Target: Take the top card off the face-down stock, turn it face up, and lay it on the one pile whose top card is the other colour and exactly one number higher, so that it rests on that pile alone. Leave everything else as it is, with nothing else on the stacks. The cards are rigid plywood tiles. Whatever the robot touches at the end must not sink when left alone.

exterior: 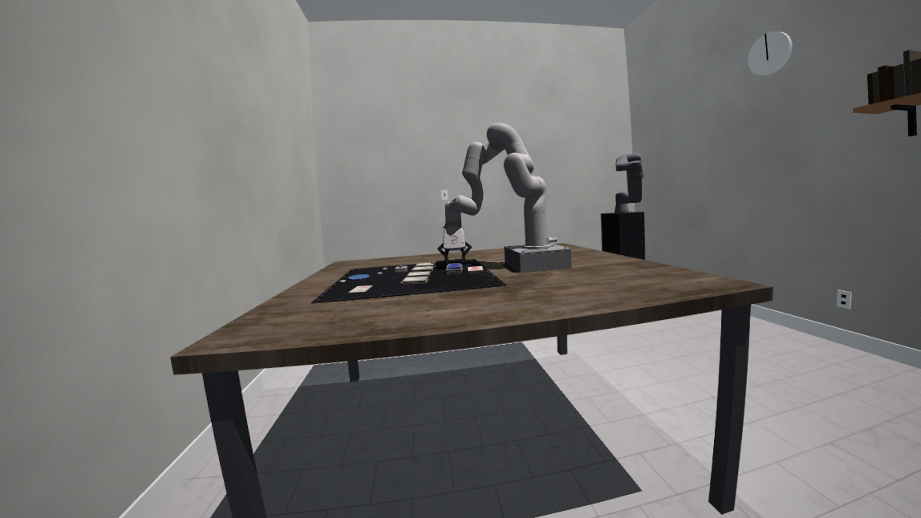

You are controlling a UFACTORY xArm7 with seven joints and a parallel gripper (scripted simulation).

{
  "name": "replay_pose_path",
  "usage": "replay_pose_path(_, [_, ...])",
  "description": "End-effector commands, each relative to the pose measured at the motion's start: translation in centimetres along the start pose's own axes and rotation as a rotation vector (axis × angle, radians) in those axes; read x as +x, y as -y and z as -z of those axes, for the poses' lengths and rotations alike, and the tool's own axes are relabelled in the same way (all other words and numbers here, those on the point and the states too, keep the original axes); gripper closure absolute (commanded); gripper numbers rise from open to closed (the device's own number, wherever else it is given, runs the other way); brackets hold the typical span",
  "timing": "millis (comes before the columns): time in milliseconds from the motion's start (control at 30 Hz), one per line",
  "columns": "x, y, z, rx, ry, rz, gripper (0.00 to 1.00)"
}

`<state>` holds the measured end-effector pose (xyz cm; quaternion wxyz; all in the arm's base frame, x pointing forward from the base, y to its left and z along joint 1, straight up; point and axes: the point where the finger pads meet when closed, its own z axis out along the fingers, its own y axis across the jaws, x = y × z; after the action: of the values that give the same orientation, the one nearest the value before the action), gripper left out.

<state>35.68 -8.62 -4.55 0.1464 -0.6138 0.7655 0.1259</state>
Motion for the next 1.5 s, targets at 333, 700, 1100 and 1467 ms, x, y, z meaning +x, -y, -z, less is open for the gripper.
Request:
replay_pose_path(333, [-1.1, 0.1, 2.7, 0.003, -0.001, 0.001, 0.26])
replay_pose_path(700, [-2.1, 0.1, 5.2, 0.003, -0.001, 0.001, 0.26])
replay_pose_path(1100, [-3.1, 0.1, 7.7, 0.003, -0.001, 0.001, 0.26])
replay_pose_path(1467, [-3.6, 0.1, 9.0, 0.003, -0.001, 0.001, 0.26])
